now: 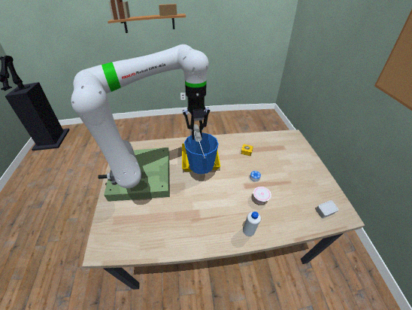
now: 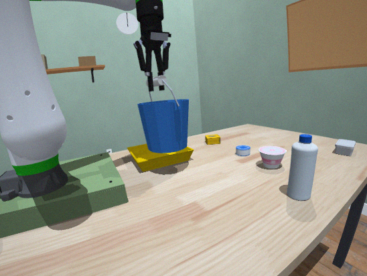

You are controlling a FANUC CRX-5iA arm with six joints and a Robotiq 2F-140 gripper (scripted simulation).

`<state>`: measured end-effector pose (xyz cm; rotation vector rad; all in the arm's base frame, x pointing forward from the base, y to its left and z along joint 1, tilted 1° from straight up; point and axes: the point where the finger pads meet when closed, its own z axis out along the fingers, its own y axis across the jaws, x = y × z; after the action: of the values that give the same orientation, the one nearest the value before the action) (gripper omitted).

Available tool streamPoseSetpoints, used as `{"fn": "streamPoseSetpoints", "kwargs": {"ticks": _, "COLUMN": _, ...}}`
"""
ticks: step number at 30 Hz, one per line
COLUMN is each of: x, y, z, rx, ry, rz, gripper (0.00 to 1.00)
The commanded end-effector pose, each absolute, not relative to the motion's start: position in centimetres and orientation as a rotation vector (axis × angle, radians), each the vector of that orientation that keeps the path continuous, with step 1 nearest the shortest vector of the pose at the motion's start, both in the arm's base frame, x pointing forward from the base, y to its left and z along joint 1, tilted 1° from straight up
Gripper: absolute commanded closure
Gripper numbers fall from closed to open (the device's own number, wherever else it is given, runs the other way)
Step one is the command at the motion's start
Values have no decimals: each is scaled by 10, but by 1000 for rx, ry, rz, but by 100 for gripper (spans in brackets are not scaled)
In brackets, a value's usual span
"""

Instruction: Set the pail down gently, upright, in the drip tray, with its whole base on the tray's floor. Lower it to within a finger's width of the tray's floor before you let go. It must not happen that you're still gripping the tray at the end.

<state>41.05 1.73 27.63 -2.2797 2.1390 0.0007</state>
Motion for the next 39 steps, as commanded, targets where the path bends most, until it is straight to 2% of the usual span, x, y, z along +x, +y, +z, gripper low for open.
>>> {"fn": "streamPoseSetpoints", "kwargs": {"ticks": 1, "x": 412, "y": 31, "z": 277, "rx": -2278, "ry": 2138, "rz": -3, "gripper": 90}}
{"fn": "streamPoseSetpoints", "kwargs": {"ticks": 39, "x": 416, "y": 123, "z": 278, "rx": -2278, "ry": 2138, "rz": -3, "gripper": 90}}
